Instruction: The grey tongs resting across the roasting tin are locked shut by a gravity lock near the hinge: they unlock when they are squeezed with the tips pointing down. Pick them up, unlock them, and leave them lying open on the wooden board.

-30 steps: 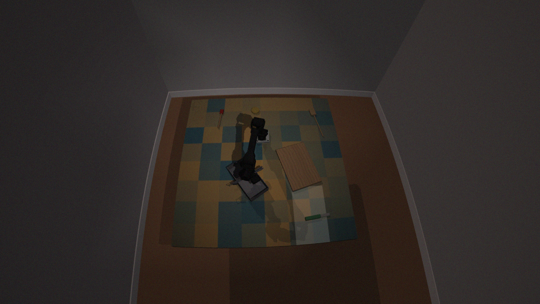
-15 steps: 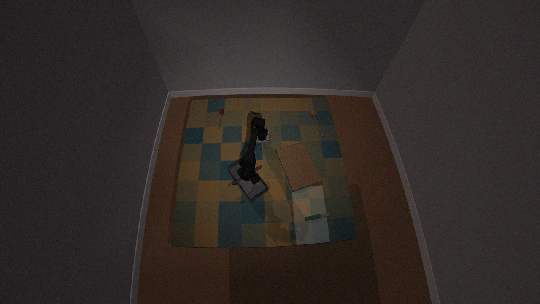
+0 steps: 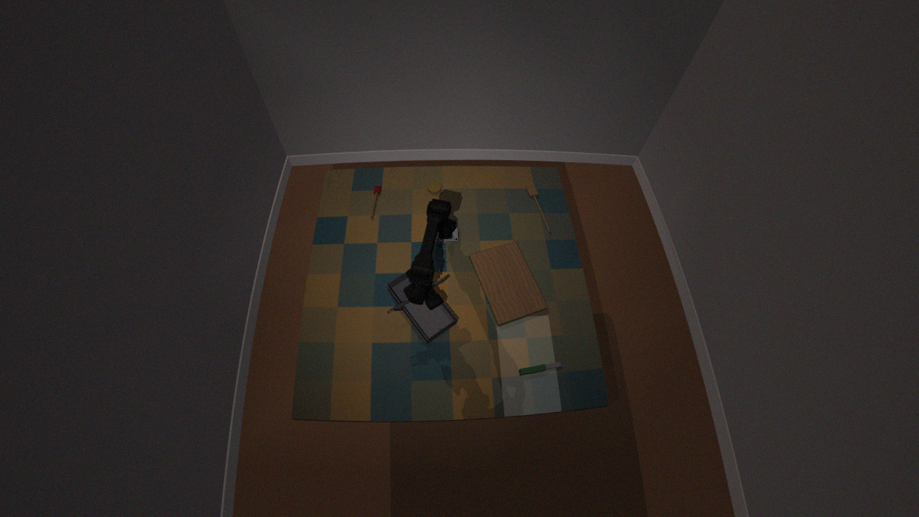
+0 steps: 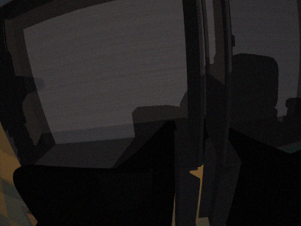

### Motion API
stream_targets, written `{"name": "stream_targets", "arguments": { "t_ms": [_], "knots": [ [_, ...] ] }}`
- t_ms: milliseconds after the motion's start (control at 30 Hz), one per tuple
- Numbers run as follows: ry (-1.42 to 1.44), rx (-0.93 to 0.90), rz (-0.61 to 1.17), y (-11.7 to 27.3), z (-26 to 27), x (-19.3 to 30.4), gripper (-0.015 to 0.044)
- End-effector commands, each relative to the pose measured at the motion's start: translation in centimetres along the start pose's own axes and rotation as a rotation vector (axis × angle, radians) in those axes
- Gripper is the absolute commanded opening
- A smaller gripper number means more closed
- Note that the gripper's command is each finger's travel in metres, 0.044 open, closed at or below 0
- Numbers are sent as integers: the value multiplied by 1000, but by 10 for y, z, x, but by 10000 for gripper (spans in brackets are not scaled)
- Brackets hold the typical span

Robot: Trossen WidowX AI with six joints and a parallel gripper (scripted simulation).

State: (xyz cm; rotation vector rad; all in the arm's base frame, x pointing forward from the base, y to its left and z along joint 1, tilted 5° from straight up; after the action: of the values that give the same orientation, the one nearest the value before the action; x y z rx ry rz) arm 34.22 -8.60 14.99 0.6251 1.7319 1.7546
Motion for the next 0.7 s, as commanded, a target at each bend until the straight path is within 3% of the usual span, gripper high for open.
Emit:
{"name": "stream_targets", "arguments": {
  "t_ms": [0,100,667],
  "knots": [
    [4,-18,-25,53,-1,2,-150],
    [4,-18,-24,73,-4,7,-150],
    [88,-14,-19,70,17,19,-150]
  ]
}}
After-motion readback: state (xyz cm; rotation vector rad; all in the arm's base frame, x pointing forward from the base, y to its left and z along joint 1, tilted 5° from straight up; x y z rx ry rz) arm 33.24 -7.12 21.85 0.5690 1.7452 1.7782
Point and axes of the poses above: the point midway between the two fingers, 35 mm back from their tips, its own y axis back along the fingers, its own z axis across the jaws, x = y × z, the point moved 1 cm from there along y, back along the fingers, and after that the axes turned 13 degrees about y, right-handed, at the moved point
